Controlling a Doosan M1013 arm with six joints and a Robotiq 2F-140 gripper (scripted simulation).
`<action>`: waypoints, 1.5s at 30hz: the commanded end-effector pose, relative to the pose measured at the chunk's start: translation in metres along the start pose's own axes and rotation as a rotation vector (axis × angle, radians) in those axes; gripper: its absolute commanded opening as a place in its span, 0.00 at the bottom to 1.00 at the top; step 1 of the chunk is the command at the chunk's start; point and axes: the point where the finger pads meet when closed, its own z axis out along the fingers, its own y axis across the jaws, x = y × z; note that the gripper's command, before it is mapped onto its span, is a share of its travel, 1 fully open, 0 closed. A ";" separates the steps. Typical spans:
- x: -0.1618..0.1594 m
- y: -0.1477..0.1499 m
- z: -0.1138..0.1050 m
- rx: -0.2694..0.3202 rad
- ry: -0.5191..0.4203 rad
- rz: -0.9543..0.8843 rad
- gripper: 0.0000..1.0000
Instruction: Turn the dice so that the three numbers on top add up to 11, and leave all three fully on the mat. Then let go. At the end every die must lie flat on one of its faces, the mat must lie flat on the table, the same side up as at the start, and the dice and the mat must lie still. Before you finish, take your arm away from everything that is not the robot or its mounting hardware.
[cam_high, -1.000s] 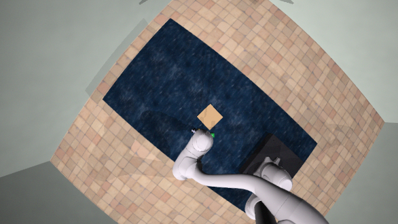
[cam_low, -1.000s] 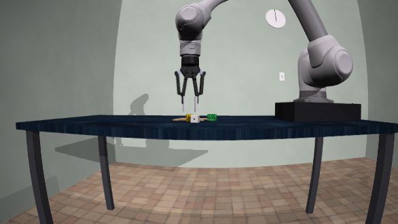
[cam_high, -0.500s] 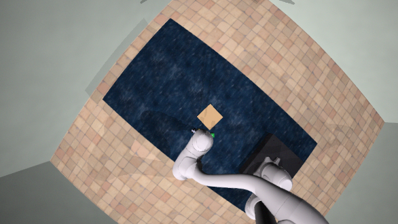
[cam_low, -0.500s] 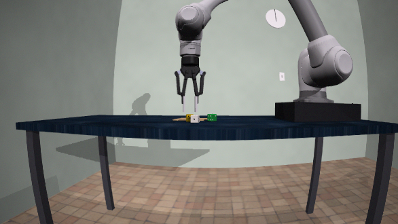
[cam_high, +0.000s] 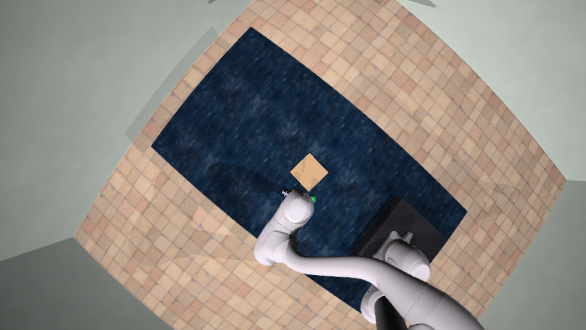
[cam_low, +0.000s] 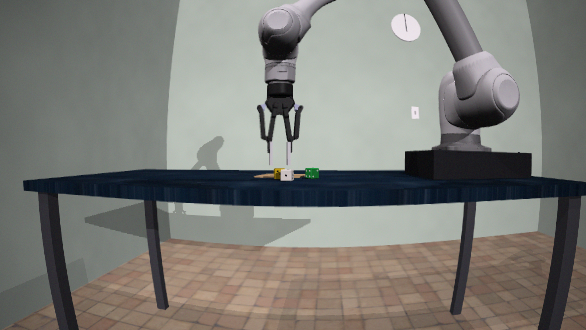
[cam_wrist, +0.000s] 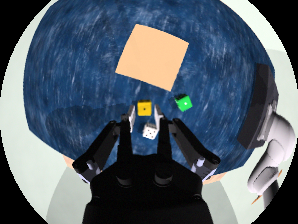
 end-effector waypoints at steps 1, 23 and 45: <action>0.000 0.000 0.000 0.000 0.000 0.000 0.28; 0.000 0.000 0.023 0.000 0.000 0.000 0.28; 0.000 0.000 0.036 0.000 0.000 0.000 0.28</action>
